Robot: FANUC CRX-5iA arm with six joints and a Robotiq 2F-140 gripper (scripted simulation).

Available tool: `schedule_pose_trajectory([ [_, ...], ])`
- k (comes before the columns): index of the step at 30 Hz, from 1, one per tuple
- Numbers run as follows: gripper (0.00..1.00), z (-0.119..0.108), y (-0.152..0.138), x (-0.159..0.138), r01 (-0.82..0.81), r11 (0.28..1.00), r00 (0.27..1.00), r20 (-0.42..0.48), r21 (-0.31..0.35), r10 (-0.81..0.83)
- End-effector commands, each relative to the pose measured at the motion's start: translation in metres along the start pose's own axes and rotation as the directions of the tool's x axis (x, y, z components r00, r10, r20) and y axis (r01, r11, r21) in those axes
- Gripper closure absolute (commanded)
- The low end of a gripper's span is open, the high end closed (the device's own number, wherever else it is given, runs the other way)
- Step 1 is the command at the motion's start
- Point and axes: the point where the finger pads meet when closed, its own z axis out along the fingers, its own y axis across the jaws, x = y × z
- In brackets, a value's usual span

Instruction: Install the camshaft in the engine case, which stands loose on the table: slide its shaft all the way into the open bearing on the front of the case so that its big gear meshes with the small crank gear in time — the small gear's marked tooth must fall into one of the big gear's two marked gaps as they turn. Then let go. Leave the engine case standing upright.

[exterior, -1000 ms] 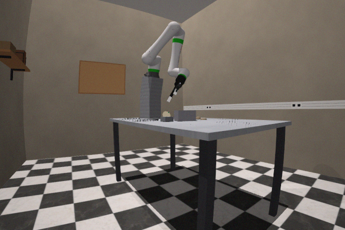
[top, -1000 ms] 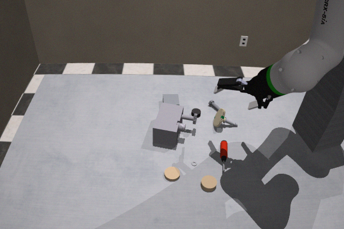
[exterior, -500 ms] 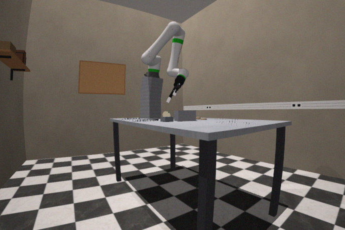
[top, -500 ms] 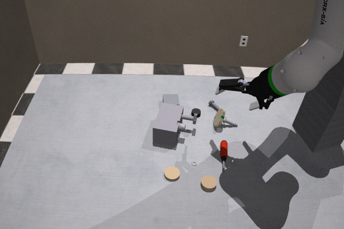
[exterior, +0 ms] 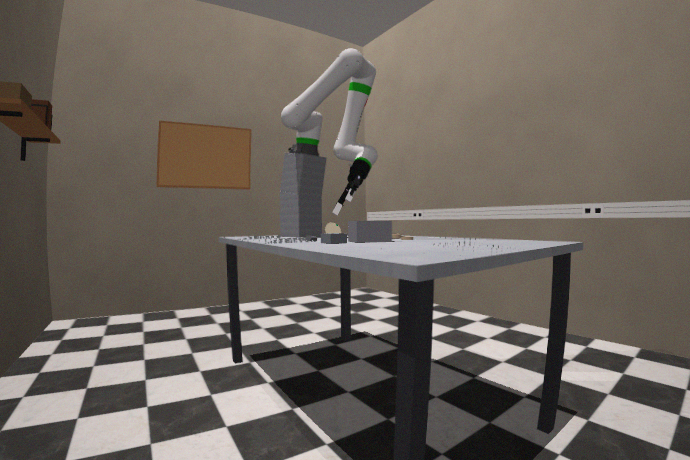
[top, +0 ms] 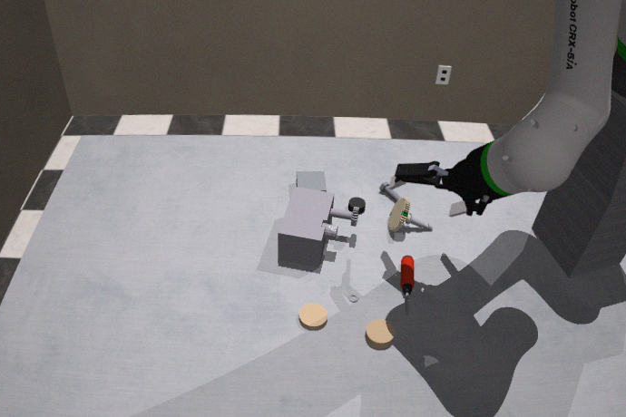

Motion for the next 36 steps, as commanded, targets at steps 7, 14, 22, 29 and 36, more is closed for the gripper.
schedule_pose_trajectory([
  [7,0.00,0.020,-0.009,0.014,-0.001,1.000,1.000,-0.001,-0.002,0.001],
  [14,0.00,0.023,-0.010,0.015,-0.001,1.000,1.000,-0.001,-0.002,0.001],
  [22,0.71,0.023,-0.010,0.015,-0.001,1.000,1.000,-0.001,-0.002,0.001],
  [29,0.71,0.023,-0.010,0.015,-0.001,1.000,1.000,-0.001,-0.002,0.001],
  [36,0.71,0.023,-0.010,0.015,-0.001,1.000,1.000,-0.001,-0.002,0.001],
])
